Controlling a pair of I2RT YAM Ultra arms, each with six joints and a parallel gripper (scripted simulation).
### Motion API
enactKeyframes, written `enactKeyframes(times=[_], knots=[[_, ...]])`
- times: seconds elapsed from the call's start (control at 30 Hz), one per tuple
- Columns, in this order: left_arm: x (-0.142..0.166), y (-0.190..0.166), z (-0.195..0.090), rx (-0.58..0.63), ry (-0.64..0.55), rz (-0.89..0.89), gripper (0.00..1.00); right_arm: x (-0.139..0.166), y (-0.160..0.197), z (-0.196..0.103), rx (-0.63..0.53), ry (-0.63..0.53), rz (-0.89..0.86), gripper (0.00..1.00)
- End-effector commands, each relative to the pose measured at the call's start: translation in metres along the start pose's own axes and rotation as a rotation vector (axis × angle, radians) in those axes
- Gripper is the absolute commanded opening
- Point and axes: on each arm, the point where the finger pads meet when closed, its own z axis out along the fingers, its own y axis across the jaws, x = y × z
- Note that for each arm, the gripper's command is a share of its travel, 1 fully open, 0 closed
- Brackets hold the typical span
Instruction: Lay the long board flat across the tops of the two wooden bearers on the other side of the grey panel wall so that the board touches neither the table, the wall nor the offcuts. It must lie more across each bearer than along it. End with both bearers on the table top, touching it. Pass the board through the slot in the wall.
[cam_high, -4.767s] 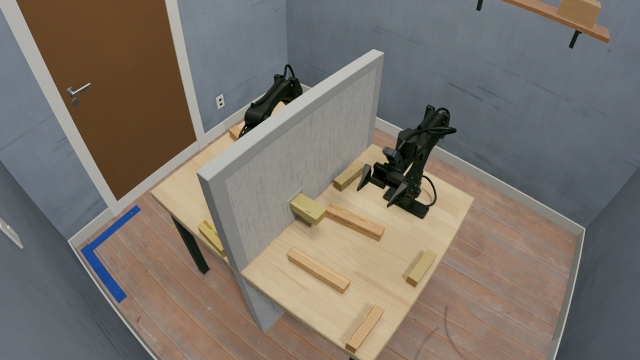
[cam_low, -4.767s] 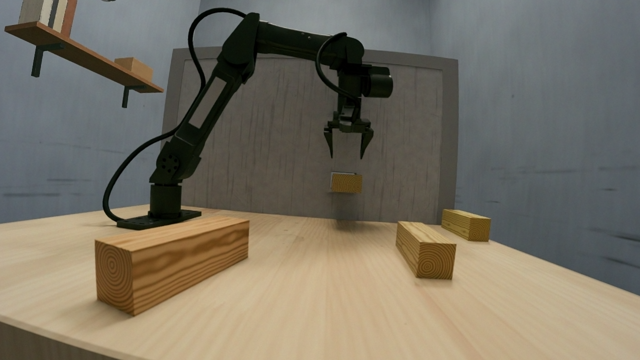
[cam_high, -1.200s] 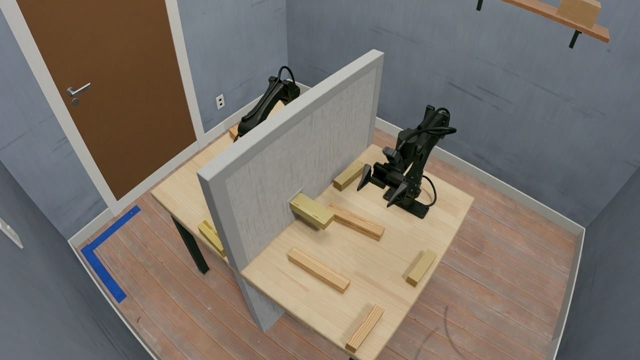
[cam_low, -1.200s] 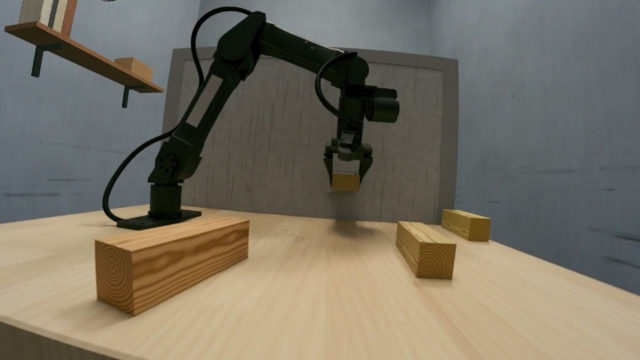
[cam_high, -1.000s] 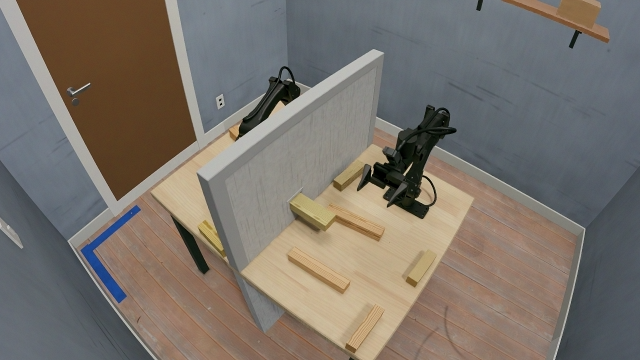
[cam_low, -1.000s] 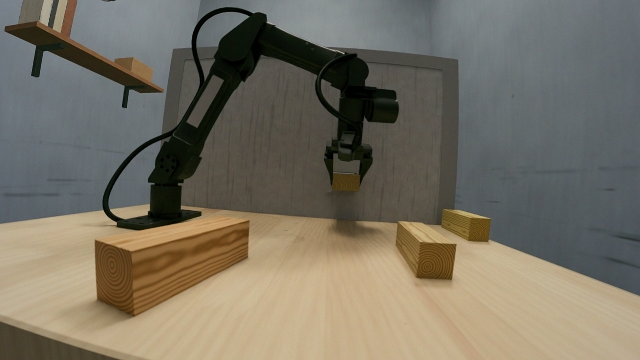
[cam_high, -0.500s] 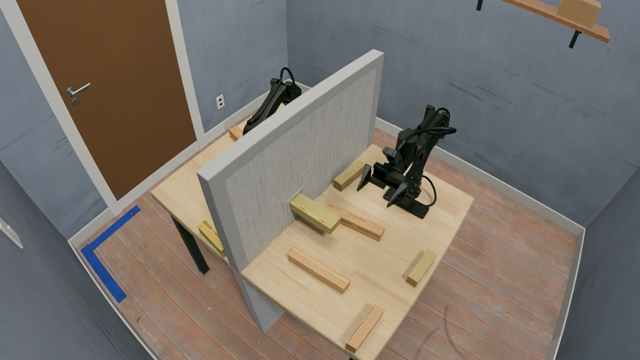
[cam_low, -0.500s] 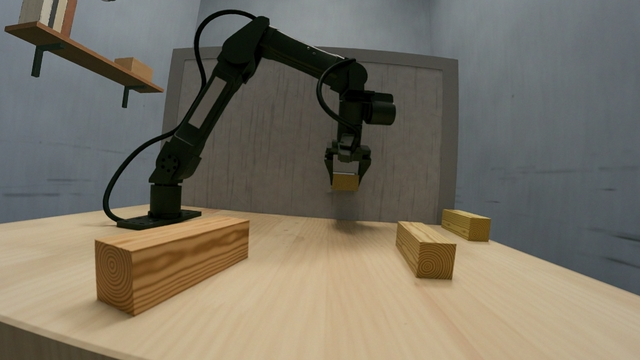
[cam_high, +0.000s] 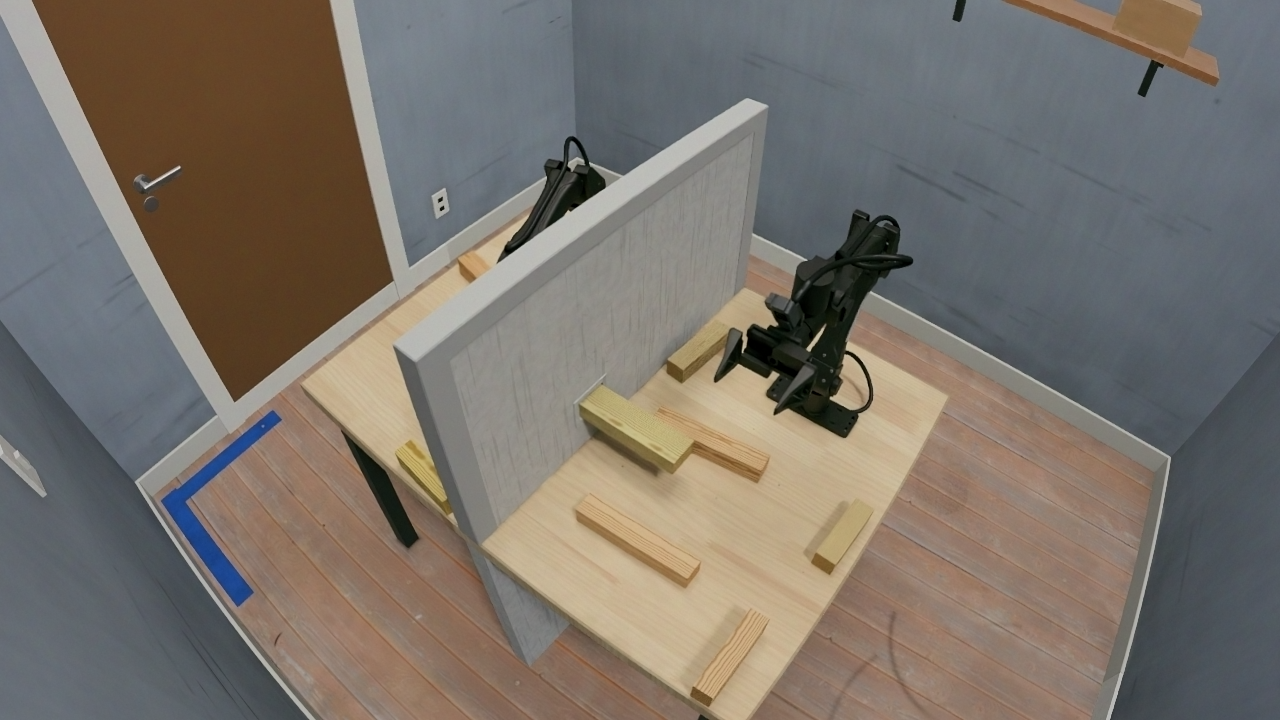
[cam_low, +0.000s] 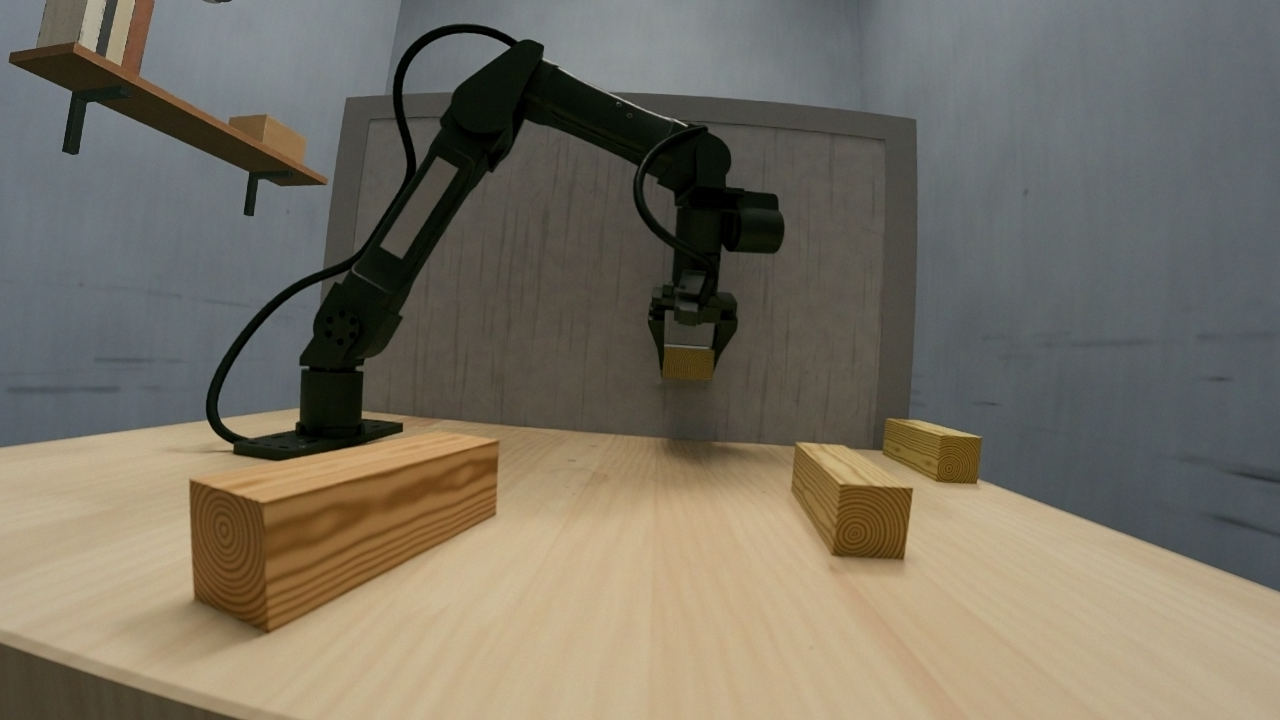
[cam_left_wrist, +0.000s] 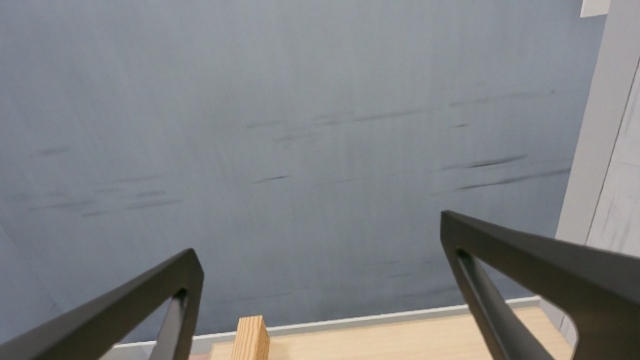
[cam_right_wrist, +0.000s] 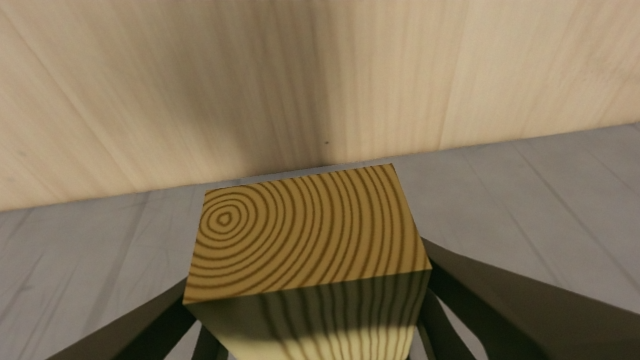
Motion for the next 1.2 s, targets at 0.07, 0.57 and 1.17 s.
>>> enactKeyframes(times=[0.07, 0.57, 1.17], knots=[[-0.03, 0.003, -0.014, -0.011, -0.066, -0.011, 1.0, 0.021, 0.008, -0.033, -0.059, 0.081, -0.003, 0.0], [-0.03, 0.003, -0.014, -0.011, -0.066, -0.011, 1.0, 0.034, 0.007, -0.036, -0.059, 0.084, -0.023, 0.0], [-0.03, 0.003, -0.014, -0.011, -0.066, -0.011, 1.0, 0.029, 0.017, -0.041, -0.109, 0.113, -0.019, 0.0]])
